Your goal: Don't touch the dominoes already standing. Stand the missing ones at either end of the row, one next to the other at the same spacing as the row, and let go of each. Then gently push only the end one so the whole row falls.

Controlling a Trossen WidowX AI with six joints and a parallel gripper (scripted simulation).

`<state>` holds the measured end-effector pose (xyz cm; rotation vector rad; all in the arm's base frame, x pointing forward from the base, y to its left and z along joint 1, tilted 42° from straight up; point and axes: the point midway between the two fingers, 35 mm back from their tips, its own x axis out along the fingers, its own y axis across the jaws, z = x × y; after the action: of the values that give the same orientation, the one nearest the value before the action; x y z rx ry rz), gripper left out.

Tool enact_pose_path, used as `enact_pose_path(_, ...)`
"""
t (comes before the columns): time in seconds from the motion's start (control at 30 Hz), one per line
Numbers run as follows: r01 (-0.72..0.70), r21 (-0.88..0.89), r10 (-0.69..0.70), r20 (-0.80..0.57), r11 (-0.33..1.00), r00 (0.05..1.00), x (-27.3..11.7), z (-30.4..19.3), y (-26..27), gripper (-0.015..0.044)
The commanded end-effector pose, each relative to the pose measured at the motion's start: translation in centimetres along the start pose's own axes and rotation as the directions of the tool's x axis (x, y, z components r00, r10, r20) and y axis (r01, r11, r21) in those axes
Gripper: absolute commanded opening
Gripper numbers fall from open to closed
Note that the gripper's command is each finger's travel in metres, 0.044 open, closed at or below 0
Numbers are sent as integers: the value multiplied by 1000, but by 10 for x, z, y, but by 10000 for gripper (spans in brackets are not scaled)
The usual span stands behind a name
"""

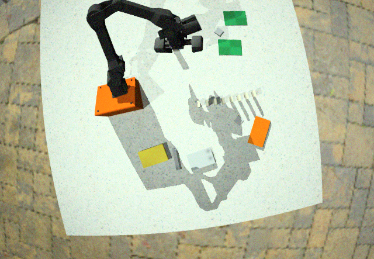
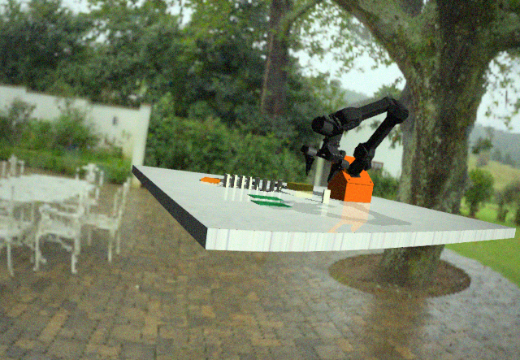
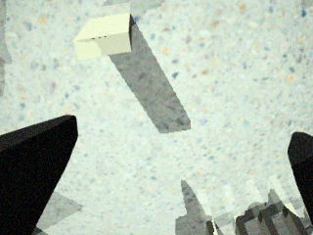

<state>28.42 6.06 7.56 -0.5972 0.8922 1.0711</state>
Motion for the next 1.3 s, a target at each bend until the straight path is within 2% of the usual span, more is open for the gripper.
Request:
enact_pose_path(0.0, -149, -159, 174, 154, 976, 973, -28, 15, 24, 440)
enact_pose_path(0.27, -149, -159, 174, 154, 976, 973, -27, 16, 24, 440)
enact_pose_path(0.57, -149, -159, 174, 156, 976, 972, 33, 26, 36, 440)
enact_pose_path(1.07, -149, -159, 174, 157, 976, 972, 49, 28, 38, 440)
enact_pose_path(1.27, -149, -159, 174, 157, 976, 972, 49, 28, 38, 282)
